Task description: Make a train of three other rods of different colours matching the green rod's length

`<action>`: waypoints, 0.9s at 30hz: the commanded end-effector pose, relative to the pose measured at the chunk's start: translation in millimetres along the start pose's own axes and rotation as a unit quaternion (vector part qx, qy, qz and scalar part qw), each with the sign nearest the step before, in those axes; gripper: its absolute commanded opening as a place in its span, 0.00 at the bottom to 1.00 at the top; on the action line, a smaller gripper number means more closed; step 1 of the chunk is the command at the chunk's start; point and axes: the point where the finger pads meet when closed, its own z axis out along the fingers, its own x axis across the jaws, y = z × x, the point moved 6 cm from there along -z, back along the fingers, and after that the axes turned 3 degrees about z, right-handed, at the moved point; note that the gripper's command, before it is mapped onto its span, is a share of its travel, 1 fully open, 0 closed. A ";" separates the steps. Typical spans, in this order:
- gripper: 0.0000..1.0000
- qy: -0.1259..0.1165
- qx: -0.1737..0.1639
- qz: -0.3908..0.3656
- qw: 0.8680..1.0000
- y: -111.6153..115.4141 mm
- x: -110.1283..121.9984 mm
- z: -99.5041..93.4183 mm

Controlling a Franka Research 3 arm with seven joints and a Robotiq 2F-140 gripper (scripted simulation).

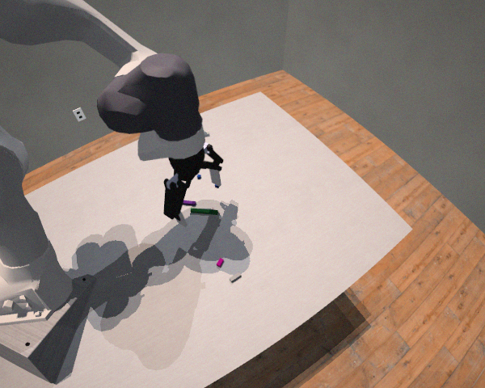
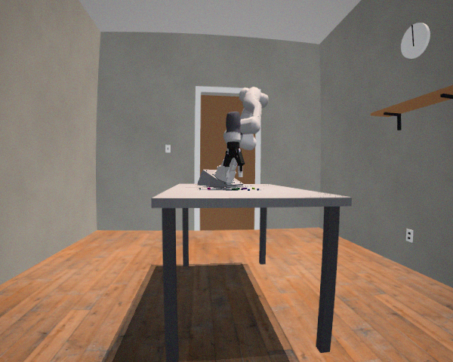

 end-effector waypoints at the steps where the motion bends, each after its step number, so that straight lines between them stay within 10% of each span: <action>1: 1.00 -0.007 -0.003 0.083 0.996 -4.6 0.7 0.8; 27: 1.00 -0.010 -0.006 0.216 0.976 -15.6 1.1 3.8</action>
